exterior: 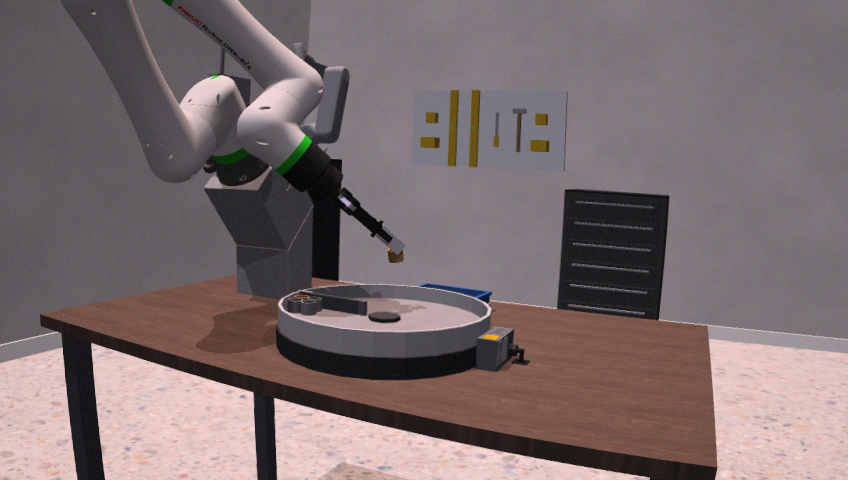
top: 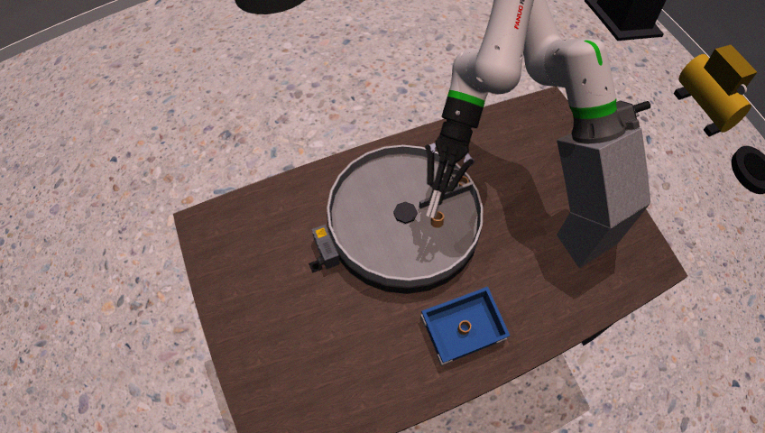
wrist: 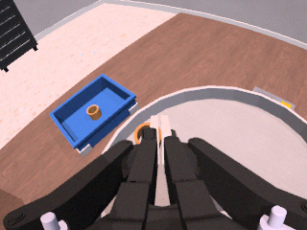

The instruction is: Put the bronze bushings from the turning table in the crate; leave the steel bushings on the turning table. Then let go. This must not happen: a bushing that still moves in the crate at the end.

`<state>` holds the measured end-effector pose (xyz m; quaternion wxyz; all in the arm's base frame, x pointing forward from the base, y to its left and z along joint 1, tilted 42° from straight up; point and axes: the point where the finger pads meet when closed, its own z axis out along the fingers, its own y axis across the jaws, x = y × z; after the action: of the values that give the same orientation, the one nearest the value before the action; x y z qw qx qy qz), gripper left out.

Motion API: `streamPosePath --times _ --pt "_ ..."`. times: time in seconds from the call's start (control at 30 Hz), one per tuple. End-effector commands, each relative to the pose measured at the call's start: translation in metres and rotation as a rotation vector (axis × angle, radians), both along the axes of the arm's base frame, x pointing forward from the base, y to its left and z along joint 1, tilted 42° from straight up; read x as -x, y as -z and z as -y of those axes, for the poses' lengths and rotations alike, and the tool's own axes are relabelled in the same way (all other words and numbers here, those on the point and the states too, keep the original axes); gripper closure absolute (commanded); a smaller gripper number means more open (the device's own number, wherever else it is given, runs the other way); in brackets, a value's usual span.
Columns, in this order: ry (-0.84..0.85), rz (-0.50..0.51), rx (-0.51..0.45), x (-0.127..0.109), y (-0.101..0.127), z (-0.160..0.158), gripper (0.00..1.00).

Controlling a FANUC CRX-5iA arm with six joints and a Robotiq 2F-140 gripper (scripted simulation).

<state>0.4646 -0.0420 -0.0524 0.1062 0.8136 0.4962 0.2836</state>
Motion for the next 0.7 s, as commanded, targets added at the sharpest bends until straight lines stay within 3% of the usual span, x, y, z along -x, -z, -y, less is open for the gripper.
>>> streamPosePath --times 0.0,0.2,0.27,0.3,0.47,0.67 --pt "0.035 0.031 -0.055 -0.024 0.033 -0.052 1.0" --pt "0.11 0.054 -0.083 -0.029 0.081 -0.112 1.0" --pt "0.11 0.054 -0.083 -0.029 0.081 -0.112 1.0" --pt "0.124 0.058 -0.081 -0.028 0.093 -0.124 1.0" --pt "0.194 0.082 -0.041 -0.011 0.135 -0.153 1.0" --pt "0.26 0.117 0.038 0.02 0.173 -0.164 1.0"
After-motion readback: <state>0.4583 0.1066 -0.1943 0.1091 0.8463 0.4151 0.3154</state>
